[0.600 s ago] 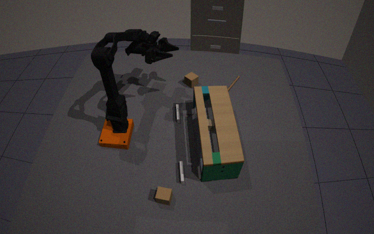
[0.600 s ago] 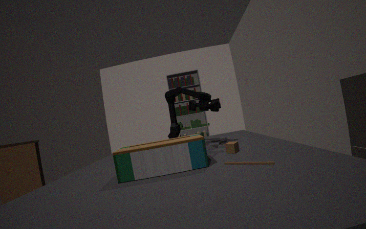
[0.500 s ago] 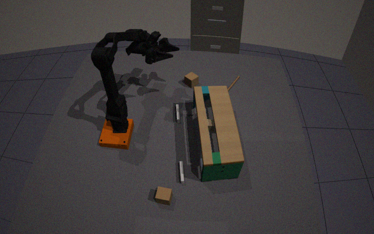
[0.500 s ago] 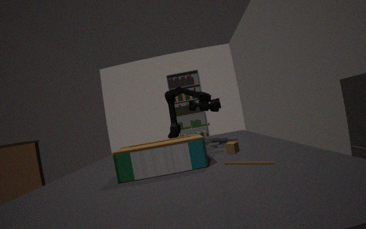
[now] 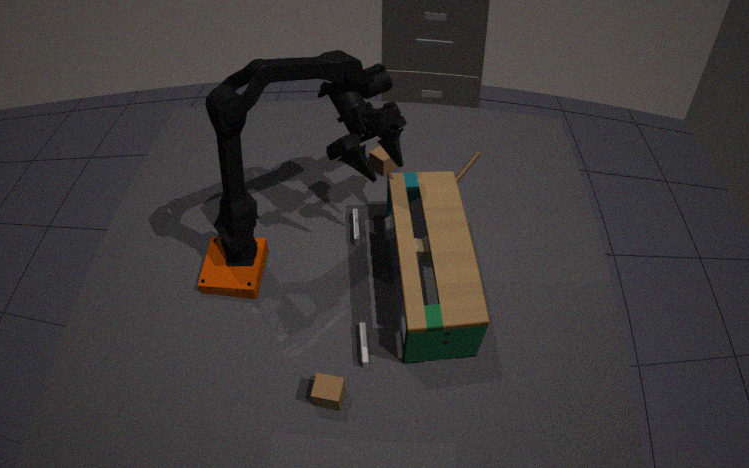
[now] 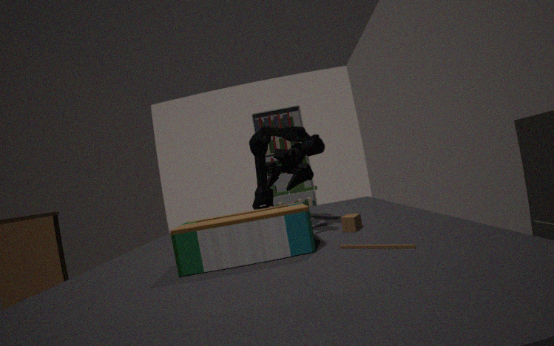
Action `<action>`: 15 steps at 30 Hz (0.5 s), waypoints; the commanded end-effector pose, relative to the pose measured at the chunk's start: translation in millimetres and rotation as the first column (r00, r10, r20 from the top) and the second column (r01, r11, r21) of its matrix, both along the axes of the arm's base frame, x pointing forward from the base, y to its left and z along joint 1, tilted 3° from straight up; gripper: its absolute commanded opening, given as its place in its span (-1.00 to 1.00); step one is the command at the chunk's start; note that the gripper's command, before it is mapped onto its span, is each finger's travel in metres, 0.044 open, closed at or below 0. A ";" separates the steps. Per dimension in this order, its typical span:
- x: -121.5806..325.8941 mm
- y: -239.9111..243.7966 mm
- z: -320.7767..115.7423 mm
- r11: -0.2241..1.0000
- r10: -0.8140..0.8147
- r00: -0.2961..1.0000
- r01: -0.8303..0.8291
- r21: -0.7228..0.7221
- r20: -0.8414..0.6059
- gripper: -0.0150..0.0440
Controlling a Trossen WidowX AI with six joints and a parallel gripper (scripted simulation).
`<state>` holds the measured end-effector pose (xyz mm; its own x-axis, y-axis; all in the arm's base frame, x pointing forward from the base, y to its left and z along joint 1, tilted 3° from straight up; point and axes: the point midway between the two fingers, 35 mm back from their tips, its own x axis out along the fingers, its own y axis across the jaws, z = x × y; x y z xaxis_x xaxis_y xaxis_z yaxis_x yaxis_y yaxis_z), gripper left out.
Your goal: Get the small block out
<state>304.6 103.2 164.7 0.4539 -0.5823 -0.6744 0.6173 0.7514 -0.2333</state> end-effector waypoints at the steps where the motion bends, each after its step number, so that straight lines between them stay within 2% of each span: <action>1: 9.8 -27.7 -10.3 0.981 -0.133 0.984 0.148 0.126 -0.121 0.86; 8: 22.2 -79.6 -22.6 0.821 -0.306 0.877 0.440 0.364 -0.370 0.86; 11: 25.9 -102.8 -23.7 0.697 -0.352 0.816 0.555 0.455 -0.458 0.86; 15: 28.9 -138.2 -22.1 0.473 -0.404 0.725 0.687 0.551 -0.558 0.86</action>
<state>331.9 -14.9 140.3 -0.0874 -0.0527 -0.9948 0.9197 0.3795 -0.1009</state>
